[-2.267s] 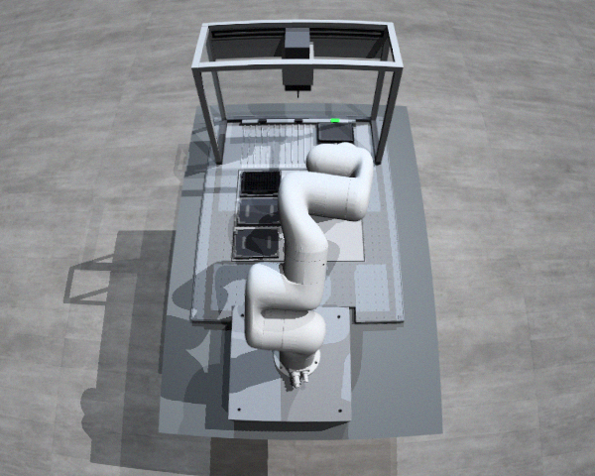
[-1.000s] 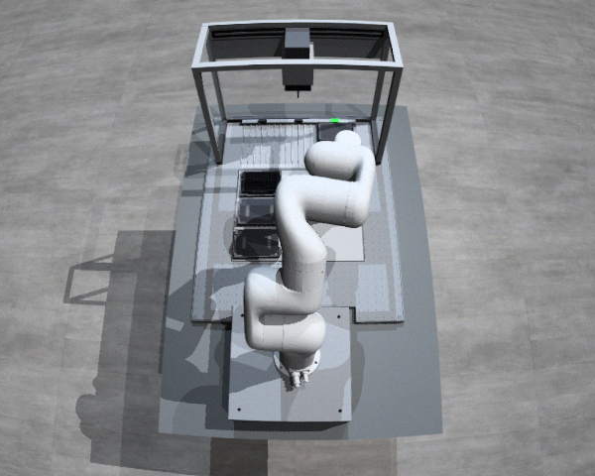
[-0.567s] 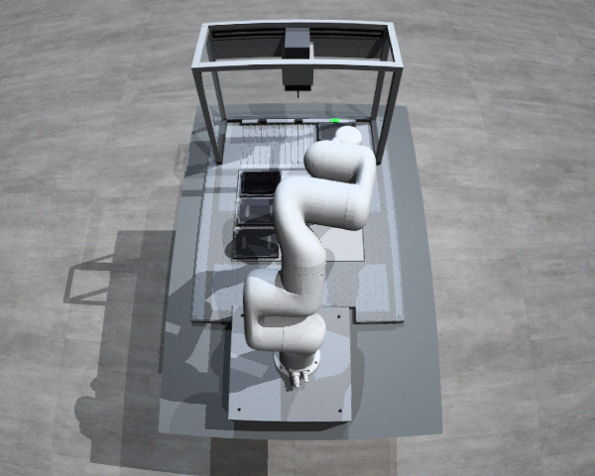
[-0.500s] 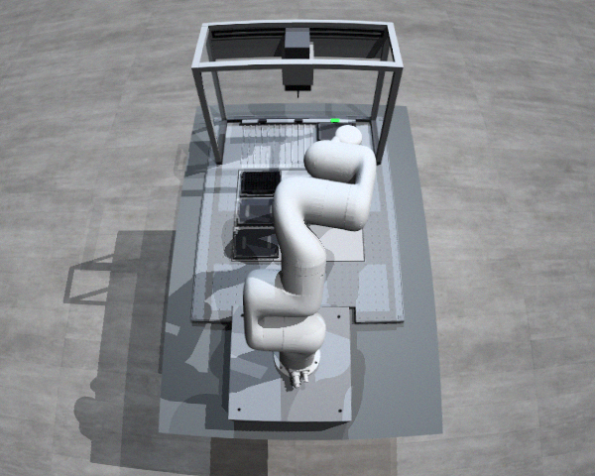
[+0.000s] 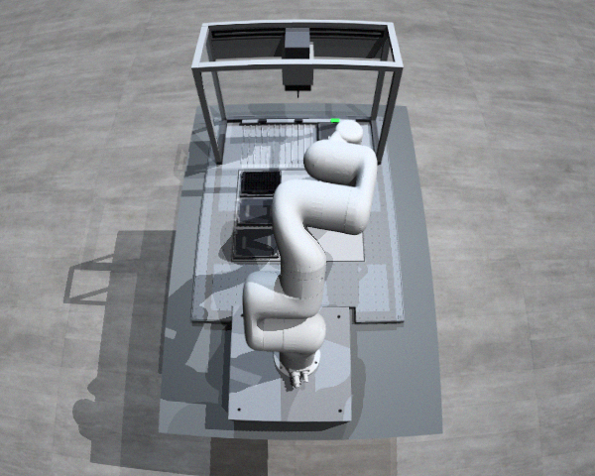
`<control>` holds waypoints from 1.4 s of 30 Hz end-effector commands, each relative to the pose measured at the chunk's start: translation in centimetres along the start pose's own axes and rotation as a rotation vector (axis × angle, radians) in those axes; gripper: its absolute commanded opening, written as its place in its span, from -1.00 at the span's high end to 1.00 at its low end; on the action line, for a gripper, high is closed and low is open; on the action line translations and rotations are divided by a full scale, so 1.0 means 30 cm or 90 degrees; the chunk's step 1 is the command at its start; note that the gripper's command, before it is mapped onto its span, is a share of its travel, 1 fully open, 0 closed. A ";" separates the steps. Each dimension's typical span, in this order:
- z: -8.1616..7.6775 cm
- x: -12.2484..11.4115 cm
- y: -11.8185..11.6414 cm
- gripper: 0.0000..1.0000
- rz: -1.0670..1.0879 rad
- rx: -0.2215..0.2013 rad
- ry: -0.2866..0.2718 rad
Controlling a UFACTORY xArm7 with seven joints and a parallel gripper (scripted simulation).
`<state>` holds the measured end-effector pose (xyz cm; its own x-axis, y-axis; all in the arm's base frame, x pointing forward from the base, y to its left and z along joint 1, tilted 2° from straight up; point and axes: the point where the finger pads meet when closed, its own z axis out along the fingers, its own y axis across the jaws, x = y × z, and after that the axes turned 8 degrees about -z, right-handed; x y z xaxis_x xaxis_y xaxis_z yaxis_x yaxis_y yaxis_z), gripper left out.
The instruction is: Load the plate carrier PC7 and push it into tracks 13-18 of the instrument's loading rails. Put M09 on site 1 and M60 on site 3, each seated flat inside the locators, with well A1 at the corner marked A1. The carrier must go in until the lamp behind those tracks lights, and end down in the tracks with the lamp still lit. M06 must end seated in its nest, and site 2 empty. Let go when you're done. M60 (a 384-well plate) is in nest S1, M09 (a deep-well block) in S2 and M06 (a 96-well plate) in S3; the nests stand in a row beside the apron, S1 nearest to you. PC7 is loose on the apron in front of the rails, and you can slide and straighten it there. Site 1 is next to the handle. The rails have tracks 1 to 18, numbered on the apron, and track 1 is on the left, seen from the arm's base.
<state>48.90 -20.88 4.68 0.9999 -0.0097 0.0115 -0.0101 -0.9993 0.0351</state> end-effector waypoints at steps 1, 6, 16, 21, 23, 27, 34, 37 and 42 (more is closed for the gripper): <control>-0.037 0.004 0.002 -0.63 0.000 -0.001 0.002; -0.060 0.004 0.002 -0.63 0.000 -0.001 0.002; -0.110 0.004 0.002 -0.63 0.000 -0.001 0.002; -0.137 0.004 0.002 -0.63 0.000 -0.001 0.002; -0.143 0.004 0.002 -0.63 0.000 -0.001 0.002; -0.160 0.004 0.002 -0.63 0.000 -0.001 0.002; -0.194 0.004 0.002 -0.63 0.000 -0.001 0.002; -0.194 0.004 0.002 -0.63 0.000 -0.001 0.002; -0.194 0.004 0.002 -0.63 0.000 -0.001 0.002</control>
<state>48.83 -20.68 10.26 0.9999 -0.0097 0.0113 -0.0101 -0.9993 0.0351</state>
